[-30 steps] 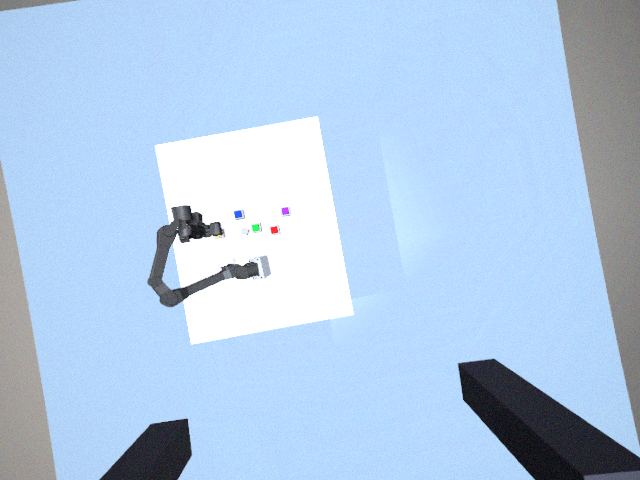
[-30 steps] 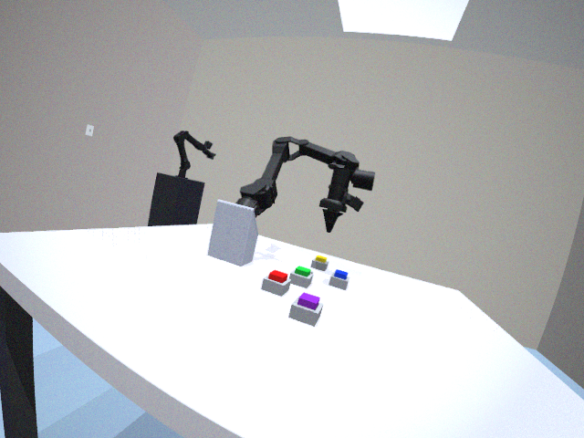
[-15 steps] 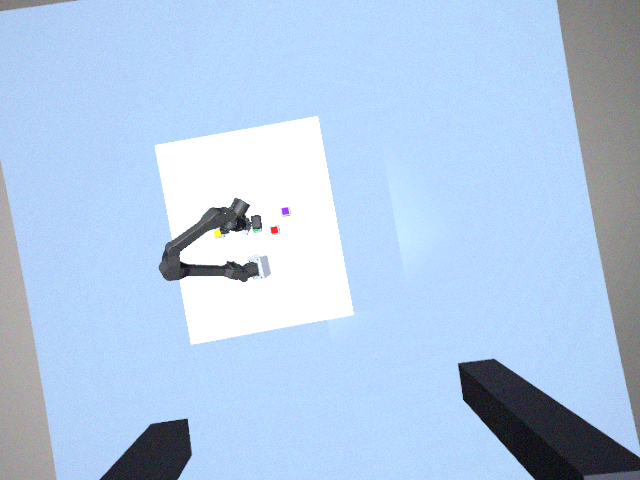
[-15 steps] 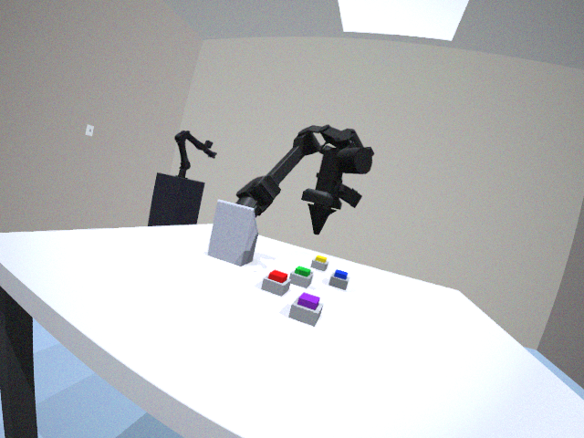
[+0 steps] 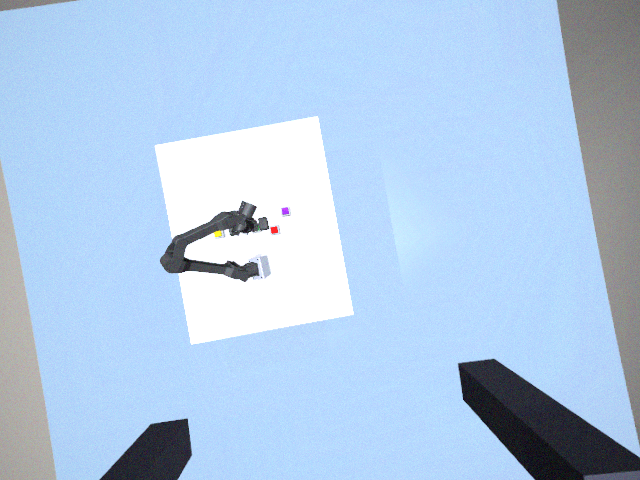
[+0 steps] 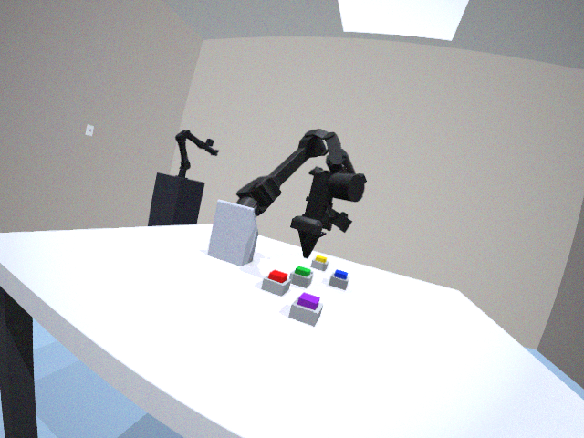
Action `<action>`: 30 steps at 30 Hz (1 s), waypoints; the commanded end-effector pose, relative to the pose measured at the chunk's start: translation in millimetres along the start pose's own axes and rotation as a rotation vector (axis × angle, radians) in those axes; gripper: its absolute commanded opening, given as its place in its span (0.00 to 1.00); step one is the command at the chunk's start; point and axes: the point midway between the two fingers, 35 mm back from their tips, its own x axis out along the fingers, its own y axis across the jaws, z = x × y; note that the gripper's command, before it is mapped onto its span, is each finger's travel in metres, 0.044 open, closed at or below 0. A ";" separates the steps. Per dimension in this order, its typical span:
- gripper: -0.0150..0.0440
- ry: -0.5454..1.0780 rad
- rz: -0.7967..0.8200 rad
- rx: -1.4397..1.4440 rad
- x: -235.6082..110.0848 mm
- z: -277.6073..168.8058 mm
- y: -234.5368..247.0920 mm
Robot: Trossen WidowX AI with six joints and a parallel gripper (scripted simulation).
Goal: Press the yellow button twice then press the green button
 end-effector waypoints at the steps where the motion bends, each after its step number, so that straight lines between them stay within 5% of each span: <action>1: 0.29 -0.004 0.004 0.004 6.1 0.3 0.3; 30: 0.29 -0.004 0.005 0.004 36.9 0.1 0.9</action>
